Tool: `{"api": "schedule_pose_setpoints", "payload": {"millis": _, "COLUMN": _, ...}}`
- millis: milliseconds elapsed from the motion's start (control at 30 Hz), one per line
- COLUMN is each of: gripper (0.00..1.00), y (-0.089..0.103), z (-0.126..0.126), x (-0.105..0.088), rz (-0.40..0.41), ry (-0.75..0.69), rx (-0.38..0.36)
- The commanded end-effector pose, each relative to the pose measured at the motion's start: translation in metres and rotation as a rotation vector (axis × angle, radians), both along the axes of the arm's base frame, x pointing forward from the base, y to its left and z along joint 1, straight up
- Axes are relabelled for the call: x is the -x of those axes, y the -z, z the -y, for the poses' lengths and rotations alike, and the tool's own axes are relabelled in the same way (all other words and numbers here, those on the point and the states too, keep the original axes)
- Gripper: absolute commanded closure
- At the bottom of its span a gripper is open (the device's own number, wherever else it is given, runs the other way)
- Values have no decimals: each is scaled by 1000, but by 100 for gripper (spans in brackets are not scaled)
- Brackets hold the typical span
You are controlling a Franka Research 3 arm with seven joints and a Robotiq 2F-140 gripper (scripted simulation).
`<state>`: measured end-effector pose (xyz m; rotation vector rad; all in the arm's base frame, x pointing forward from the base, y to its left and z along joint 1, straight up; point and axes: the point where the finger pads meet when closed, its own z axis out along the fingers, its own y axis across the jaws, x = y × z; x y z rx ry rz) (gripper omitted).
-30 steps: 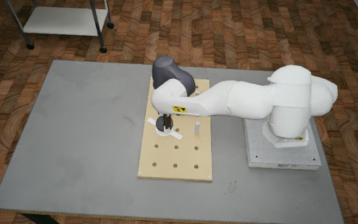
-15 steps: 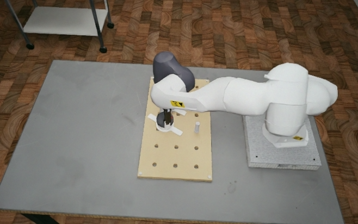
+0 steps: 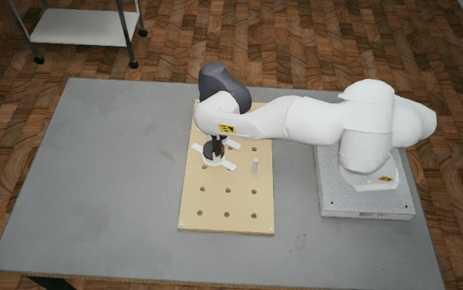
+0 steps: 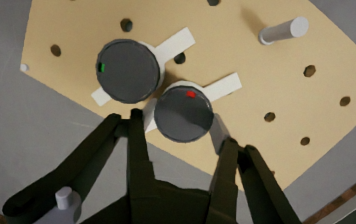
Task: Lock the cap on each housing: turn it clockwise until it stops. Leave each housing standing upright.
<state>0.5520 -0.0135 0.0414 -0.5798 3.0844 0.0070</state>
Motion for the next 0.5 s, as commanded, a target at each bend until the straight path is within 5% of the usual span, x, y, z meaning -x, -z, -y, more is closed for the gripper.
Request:
{"api": "schedule_pose_setpoints", "payload": {"millis": 0, "gripper": 90, "y": 1, "z": 8, "x": 1, "rz": -2, "ry": -21, "rx": 5}}
{"api": "schedule_pose_setpoints", "payload": {"millis": 467, "gripper": 90, "y": 1, "z": 24, "x": 0, "rz": -2, "ry": -21, "rx": 5}}
